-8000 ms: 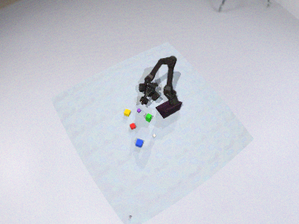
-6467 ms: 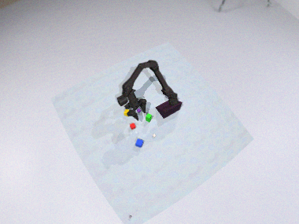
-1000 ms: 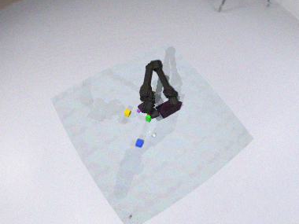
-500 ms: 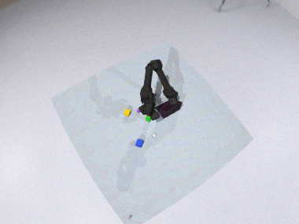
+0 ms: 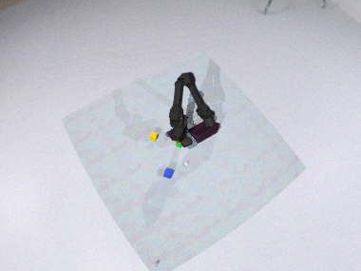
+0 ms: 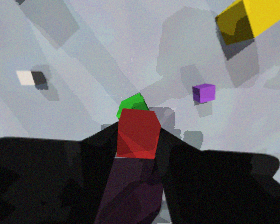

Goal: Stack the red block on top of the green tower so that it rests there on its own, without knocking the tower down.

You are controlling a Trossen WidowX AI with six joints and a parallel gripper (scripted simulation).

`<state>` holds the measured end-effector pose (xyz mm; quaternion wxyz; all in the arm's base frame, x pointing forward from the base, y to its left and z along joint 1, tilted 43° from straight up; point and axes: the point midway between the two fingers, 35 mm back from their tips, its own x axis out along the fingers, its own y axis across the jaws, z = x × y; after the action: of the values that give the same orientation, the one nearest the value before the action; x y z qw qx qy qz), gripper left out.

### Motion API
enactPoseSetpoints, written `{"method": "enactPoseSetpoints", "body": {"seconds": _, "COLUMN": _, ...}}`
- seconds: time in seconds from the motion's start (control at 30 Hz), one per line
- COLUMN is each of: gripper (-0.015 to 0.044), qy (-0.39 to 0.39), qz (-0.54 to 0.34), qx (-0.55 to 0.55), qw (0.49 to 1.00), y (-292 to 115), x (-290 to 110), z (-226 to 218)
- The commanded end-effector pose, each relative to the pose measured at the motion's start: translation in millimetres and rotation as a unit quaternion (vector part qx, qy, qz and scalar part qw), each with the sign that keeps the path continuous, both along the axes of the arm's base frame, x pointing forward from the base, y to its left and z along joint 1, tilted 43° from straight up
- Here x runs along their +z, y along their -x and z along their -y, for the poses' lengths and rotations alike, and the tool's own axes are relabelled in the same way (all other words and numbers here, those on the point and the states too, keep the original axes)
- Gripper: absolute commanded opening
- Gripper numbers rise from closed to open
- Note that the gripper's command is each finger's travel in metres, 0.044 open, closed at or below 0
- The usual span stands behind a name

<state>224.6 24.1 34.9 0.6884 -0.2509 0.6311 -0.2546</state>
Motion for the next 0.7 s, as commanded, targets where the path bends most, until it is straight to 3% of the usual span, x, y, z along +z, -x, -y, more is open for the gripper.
{"method": "enactPoseSetpoints", "body": {"seconds": 0.0, "gripper": 0.0, "qy": 0.002, "qz": 0.001, "qx": 0.002, "qw": 1.0, "y": -0.7, "x": 0.0, "z": 0.6}}
{"method": "enactPoseSetpoints", "body": {"seconds": 0.6, "gripper": 0.0, "qy": 0.002, "qz": 0.001, "qx": 0.002, "qw": 1.0, "y": -0.8, "x": 0.9, "z": -0.5}}
{"method": "enactPoseSetpoints", "body": {"seconds": 0.67, "gripper": 0.0053, "qy": 0.0, "qz": 0.0, "qx": 0.001, "qw": 1.0, "y": -0.2, "x": -0.6, "z": 0.3}}
